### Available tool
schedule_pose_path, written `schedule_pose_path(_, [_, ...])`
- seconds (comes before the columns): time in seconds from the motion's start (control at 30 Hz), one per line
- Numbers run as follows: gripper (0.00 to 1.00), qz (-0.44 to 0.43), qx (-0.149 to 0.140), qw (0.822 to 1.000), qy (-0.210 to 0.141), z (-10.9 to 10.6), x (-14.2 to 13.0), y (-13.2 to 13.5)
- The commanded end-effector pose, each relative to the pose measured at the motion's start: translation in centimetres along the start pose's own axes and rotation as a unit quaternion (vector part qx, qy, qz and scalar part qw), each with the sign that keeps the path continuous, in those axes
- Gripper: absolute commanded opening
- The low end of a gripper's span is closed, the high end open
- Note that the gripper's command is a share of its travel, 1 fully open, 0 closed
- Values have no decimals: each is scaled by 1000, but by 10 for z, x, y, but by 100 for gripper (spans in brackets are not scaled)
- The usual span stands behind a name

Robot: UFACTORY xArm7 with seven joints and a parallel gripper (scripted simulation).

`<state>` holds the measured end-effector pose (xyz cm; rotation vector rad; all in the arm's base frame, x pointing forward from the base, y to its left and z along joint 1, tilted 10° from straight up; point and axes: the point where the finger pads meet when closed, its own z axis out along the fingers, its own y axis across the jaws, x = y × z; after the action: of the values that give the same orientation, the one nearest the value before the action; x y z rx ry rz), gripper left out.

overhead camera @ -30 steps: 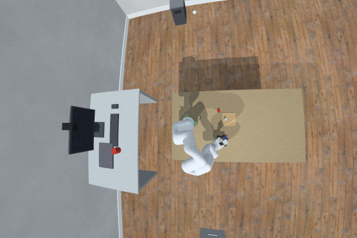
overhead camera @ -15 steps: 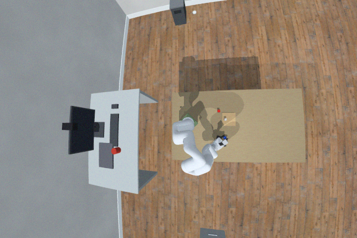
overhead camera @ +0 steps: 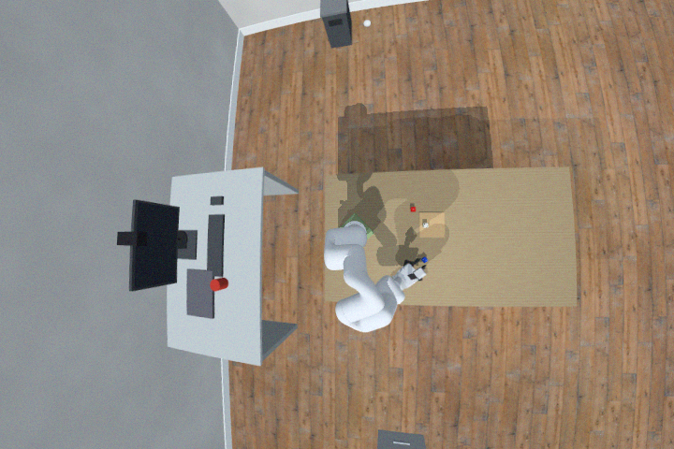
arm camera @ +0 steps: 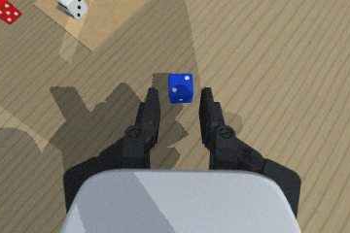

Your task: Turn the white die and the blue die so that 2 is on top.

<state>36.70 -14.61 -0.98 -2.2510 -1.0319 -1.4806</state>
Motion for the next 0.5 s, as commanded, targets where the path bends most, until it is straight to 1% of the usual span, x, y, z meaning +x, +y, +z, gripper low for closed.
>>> schedule_pose_path(0.0, [42,-1,0,1000,0,-6,1,1])
schedule_pose_path(0.3, [42,-1,0,1000,0,-10,7,1])
schedule_pose_path(0.47, [42,-1,0,1000,0,-19,25,1])
